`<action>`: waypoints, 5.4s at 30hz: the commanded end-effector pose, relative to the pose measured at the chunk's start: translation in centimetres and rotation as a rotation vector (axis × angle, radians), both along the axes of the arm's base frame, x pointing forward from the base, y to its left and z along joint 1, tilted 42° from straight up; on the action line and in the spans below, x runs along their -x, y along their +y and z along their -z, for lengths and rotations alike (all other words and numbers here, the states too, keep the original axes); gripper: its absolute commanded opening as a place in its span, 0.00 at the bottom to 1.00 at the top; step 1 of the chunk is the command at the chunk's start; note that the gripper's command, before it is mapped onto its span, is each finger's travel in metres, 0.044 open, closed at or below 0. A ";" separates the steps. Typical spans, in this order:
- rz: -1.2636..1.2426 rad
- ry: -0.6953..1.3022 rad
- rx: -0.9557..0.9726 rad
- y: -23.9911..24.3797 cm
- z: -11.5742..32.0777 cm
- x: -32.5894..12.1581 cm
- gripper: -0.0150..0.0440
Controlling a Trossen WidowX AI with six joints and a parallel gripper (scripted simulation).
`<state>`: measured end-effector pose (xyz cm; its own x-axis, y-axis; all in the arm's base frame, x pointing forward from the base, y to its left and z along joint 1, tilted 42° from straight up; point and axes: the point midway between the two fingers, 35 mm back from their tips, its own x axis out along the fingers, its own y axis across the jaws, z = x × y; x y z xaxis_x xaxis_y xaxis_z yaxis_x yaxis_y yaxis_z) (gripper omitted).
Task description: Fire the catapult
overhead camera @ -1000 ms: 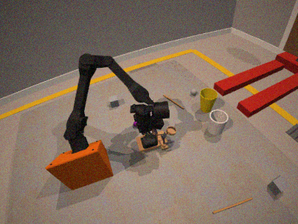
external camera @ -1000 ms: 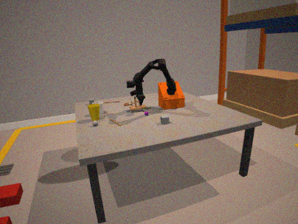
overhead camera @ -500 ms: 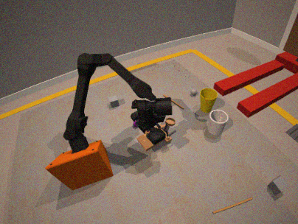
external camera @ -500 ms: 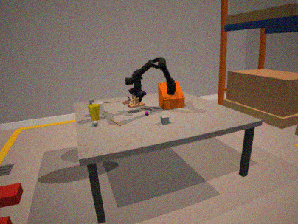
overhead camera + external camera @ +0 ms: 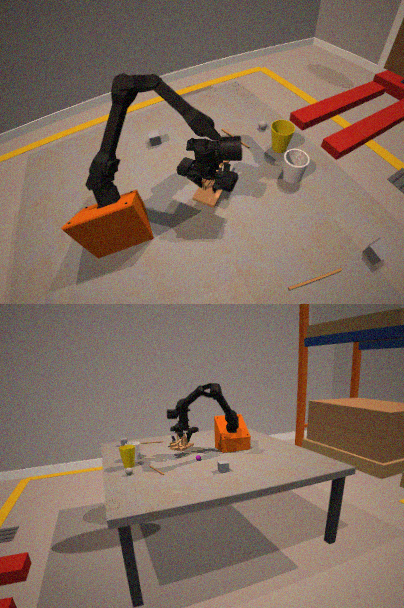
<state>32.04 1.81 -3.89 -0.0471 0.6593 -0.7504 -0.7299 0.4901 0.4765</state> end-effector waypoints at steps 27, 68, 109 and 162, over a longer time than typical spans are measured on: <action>-0.163 -0.156 -0.006 -0.1 2.8 -1.8 0.25; -0.172 -0.155 0.003 -2.6 0.3 -2.2 1.00; 0.616 0.517 0.042 -4.7 -2.0 -2.1 1.00; 1.999 1.740 0.114 -5.1 -2.4 -1.8 1.00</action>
